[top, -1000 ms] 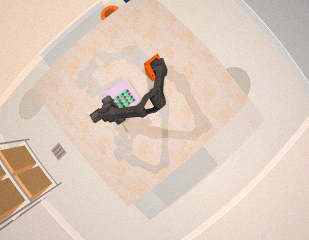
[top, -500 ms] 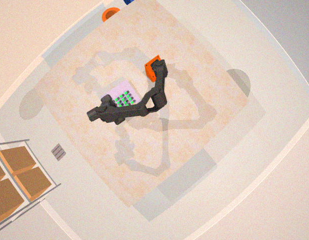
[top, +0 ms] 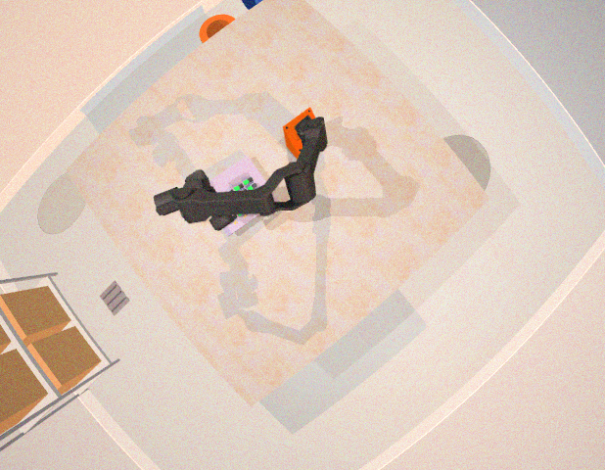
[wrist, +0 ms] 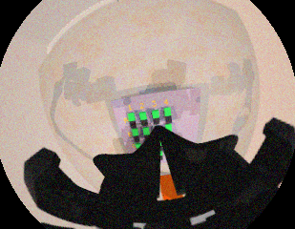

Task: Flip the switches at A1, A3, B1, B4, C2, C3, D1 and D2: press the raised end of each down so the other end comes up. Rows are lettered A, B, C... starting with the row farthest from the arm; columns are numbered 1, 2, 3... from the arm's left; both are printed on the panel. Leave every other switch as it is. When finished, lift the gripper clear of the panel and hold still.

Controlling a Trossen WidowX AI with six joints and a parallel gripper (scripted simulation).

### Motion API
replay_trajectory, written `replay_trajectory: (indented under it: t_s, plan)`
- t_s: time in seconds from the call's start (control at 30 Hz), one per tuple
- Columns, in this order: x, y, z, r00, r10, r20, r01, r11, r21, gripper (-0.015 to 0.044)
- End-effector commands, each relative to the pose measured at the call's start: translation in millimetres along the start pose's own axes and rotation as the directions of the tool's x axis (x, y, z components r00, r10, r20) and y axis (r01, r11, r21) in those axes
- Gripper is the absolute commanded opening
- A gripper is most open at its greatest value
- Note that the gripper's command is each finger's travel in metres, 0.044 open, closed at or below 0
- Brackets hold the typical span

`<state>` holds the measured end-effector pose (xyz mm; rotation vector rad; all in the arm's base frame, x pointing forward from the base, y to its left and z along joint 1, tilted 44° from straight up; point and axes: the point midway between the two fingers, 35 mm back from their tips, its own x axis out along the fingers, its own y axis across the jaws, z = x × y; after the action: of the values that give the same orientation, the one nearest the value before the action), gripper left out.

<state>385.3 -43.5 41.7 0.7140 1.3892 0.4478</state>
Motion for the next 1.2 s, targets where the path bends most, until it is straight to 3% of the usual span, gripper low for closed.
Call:
replay_trajectory:
  t_s: [0.0, 1.17]
  plan:
    - [28, -2, 1, 1.0, 0.0, -0.022, 0.0, 1.0, -0.015, 0.0]
    - [57, -1, 1, 1.0, 0.001, -0.025, -0.001, 1.0, -0.015, 0.0]
